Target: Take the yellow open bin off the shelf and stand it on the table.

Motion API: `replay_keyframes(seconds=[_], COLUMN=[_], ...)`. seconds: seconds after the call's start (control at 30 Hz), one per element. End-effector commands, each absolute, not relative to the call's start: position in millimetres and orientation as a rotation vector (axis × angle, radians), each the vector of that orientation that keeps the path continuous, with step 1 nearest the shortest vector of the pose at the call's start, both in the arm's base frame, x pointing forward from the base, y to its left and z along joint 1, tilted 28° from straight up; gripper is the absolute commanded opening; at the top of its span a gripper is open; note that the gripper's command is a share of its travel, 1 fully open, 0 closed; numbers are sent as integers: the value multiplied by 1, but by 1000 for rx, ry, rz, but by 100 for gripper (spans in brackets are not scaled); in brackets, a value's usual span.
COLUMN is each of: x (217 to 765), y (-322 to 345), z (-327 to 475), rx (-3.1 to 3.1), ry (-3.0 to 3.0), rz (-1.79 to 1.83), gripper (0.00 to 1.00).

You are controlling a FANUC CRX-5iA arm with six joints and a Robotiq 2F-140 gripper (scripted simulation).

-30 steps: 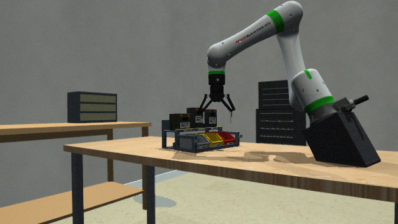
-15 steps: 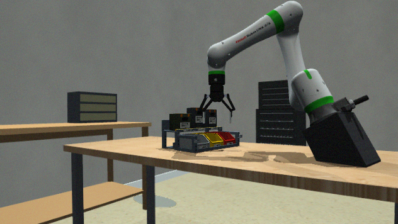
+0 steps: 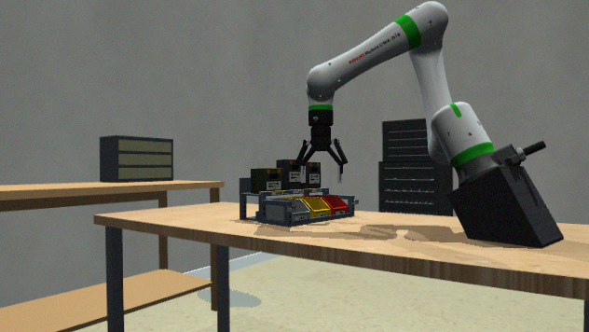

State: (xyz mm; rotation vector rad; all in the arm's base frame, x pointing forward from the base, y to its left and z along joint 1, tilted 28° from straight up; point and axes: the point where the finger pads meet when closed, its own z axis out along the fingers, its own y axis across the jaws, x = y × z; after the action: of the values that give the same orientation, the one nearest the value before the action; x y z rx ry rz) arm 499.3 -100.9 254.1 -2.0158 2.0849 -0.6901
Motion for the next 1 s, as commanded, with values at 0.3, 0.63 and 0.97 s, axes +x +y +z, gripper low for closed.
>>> replay_keyframes(seconds=[0.3, 0.63, 0.97], x=[499, 499, 499], y=[-101, -101, -101], z=[254, 254, 254], rx=[-1698, -1665, -1613], ry=[2289, 2308, 2336], rz=[-644, -638, -631], gripper=[100, 100, 100])
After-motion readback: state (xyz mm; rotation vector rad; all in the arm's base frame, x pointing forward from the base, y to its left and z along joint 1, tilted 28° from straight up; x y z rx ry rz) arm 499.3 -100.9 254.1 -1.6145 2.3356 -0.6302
